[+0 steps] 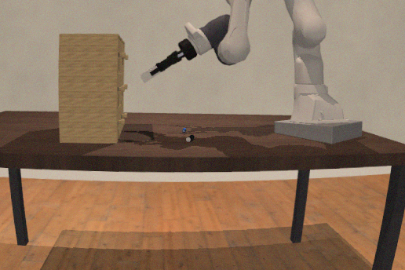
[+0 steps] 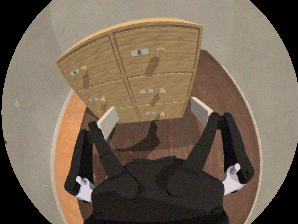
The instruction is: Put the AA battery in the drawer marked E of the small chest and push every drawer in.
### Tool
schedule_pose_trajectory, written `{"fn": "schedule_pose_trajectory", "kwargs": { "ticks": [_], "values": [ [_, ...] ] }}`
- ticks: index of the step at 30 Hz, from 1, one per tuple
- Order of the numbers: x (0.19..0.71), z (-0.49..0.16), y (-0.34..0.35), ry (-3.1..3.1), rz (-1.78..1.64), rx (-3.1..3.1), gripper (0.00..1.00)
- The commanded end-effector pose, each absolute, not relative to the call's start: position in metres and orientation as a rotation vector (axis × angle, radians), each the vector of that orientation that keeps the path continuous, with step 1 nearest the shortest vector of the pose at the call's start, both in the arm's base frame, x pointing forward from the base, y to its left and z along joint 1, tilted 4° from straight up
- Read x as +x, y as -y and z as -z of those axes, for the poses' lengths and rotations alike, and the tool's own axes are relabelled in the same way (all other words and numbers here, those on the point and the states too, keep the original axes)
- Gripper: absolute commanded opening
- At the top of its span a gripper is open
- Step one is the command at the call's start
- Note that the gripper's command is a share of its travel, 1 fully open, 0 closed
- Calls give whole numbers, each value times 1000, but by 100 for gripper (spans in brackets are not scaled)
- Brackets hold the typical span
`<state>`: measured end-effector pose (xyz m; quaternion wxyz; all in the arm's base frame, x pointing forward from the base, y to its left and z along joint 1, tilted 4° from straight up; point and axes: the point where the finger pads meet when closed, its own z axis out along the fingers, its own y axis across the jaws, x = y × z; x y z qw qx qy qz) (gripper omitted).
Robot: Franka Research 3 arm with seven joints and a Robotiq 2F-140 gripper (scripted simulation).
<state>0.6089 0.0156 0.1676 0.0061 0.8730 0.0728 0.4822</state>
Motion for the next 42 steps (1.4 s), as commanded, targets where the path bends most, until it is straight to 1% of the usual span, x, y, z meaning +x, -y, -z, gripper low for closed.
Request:
{"fn": "schedule_pose_trajectory", "kwargs": {
  "ticks": [1, 15, 17, 32, 34, 42],
  "values": [
    [600, -153, -15, -203, -1378, 2811, 100],
    [569, -182, -13, -199, -924, 2970, 100],
    [569, -182, -13, -199, -924, 2970, 100],
    [530, -217, -10, -186, -337, 3070, 100],
    [530, -217, -10, -186, -337, 3070, 100],
    [517, -229, -10, -181, -134, 3078, 100]
  ]
}}
